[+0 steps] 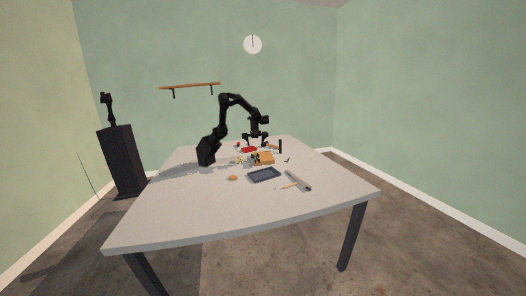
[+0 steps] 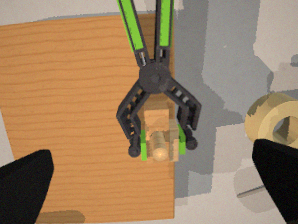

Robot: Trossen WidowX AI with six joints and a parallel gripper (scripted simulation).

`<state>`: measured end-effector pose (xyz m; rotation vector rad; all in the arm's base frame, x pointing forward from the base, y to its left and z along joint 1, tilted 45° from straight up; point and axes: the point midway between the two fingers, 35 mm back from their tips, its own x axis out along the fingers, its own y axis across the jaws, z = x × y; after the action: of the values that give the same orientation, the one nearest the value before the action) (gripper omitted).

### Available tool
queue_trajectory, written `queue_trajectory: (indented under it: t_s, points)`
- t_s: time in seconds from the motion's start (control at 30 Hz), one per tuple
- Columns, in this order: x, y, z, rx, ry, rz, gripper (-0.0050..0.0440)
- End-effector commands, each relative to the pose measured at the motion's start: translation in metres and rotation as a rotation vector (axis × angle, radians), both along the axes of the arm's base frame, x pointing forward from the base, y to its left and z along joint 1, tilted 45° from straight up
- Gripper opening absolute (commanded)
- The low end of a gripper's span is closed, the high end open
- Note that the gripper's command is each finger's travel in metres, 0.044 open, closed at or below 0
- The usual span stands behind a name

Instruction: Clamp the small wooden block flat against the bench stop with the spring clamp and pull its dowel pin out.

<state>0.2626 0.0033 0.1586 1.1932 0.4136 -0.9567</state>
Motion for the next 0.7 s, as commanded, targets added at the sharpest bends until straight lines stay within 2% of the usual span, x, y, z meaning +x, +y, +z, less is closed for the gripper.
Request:
queue_trajectory:
  t_s: [0.0, 0.33, 0.67]
  points:
    - [0.001, 0.006, -0.007, -0.009, 0.009, -0.001, 0.044]
    - [0.003, 0.023, -0.017, -0.017, -0.003, 0.0, 0.044]
    - [0.008, 0.02, -0.023, -0.016, -0.002, -0.001, 0.044]
